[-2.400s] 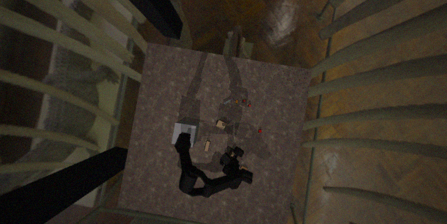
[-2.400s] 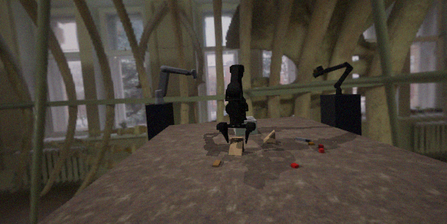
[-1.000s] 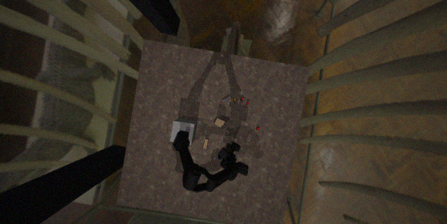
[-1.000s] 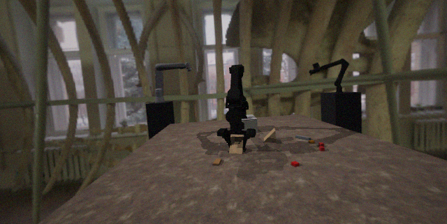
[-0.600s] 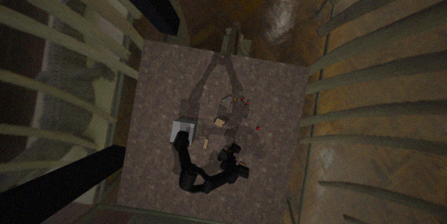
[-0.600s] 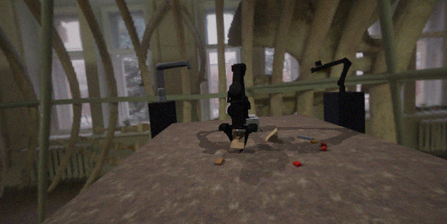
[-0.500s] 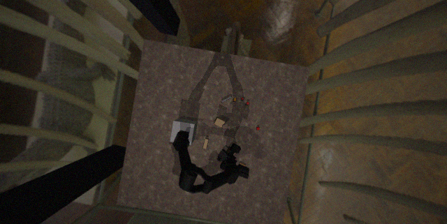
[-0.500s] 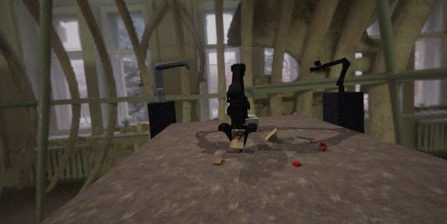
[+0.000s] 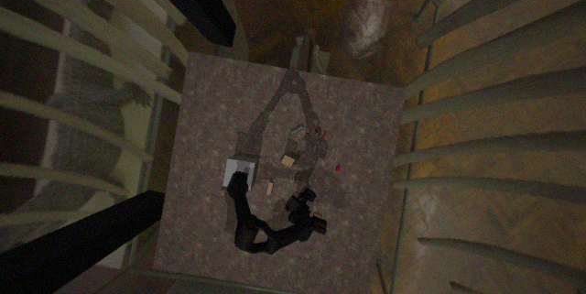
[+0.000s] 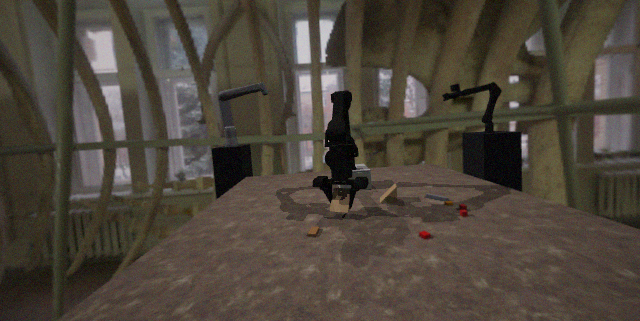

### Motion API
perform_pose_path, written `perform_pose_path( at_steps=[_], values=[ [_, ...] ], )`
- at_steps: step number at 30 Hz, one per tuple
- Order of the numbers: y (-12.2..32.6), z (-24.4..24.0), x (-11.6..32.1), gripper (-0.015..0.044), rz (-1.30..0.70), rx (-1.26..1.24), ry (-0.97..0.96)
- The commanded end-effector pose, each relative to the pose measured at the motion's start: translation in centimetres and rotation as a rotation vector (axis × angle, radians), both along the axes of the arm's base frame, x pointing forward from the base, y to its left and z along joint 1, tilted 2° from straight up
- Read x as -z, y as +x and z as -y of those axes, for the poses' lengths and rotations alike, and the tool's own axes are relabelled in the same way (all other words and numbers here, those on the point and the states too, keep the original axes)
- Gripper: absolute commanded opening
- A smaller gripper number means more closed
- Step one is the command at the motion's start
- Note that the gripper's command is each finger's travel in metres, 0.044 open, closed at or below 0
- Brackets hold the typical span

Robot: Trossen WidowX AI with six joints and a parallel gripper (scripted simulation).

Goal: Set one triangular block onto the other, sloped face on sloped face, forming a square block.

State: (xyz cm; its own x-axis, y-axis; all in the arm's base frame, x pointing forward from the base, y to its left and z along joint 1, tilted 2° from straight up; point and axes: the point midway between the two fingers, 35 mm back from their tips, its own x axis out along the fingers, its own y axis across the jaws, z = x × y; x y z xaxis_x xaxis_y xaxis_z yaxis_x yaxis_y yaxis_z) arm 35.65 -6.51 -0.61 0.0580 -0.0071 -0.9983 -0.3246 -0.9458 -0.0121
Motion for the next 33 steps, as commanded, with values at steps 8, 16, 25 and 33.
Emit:
perform_pose_path(
  at_steps=[8,16,25,33],
  values=[
    [-0.04,0.02,0.04,0.0,0.001,0.25,0.017],
    [-0.05,0.04,0.04,0.0,0.003,0.451,0.03],
    [-0.07,0.06,0.04,0.0,0.005,0.719,0.048],
    [-0.08,0.06,0.04,0.0,0.007,0.914,0.061]
  ],
)
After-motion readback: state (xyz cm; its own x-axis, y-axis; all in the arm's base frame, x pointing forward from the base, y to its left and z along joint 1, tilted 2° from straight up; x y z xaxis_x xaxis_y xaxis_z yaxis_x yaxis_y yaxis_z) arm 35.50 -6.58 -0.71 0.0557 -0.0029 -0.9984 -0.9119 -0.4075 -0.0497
